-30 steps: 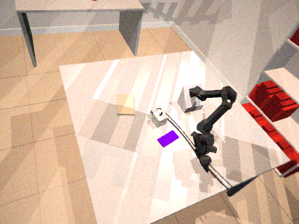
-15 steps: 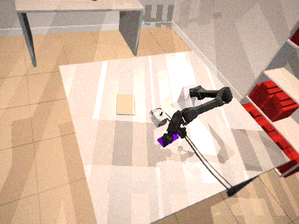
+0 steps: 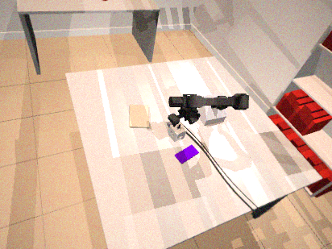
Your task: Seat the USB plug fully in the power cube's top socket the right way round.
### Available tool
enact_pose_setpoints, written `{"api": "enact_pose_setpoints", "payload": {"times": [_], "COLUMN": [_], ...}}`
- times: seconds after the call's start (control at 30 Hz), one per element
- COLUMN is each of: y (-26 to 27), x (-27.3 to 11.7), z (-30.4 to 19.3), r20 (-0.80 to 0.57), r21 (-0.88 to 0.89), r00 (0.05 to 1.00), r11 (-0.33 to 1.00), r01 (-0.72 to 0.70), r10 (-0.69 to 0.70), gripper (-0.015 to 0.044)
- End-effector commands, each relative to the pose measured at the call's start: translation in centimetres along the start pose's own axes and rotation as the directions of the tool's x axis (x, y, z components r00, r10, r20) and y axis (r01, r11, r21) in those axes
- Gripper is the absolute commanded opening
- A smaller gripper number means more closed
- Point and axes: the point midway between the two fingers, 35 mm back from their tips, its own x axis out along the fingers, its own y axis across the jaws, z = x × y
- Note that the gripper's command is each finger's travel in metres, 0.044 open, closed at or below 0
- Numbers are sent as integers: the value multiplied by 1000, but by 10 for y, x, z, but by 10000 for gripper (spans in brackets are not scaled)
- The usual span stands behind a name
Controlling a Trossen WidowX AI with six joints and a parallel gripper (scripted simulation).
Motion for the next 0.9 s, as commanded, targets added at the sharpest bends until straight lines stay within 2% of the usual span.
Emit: {"api": "enact_pose_setpoints", "payload": {"times": [0.0,0.87], "y": [10,11], "x": [-6,14], "z": [-4,-3], "r20": [36,37], "r21": [31,31], "r00": [999,999], "r11": [999,999], "r01": [-31,-31], "r10": [30,30], "gripper": [440,440]}}
